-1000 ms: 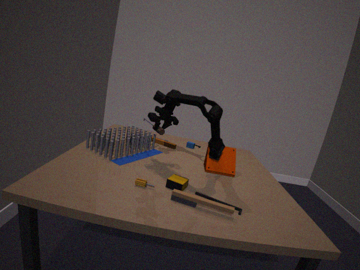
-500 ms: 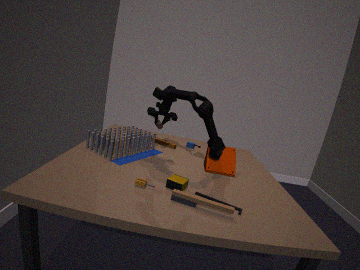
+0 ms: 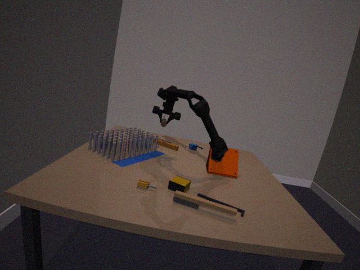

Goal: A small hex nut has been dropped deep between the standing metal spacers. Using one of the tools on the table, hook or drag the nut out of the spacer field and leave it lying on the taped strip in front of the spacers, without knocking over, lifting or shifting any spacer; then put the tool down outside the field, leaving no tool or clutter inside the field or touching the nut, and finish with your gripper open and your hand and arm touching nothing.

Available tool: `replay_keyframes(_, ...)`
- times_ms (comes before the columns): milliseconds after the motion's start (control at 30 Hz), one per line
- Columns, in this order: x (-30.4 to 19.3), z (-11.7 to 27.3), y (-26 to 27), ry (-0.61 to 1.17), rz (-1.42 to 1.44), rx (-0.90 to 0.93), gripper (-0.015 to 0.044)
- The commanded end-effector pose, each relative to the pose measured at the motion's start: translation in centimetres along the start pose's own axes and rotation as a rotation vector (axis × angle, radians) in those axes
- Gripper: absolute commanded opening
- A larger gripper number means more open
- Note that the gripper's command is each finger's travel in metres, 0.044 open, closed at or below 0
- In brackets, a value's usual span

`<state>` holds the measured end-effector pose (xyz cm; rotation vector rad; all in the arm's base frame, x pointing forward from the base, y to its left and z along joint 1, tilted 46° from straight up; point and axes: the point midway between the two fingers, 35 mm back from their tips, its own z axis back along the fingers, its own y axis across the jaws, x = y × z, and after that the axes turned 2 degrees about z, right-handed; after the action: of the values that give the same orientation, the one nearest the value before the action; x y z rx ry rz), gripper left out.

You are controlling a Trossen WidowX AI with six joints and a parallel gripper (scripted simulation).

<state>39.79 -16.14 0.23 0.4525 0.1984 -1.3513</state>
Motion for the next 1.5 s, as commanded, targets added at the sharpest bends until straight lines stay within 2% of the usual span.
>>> replay_keyframes(0,1.9,-0.6,-0.7,-0.01,-0.058,-0.019,0.0)
replay_keyframes(933,14.9,-7.4,-10.4,-0.025,-0.528,-0.156,0.0)
replay_keyframes(1200,17.4,-9.8,-14.1,-0.024,-0.655,-0.197,0.0)
replay_keyframes(1467,17.5,-10.2,-14.4,-0.024,-0.667,-0.201,0.0)
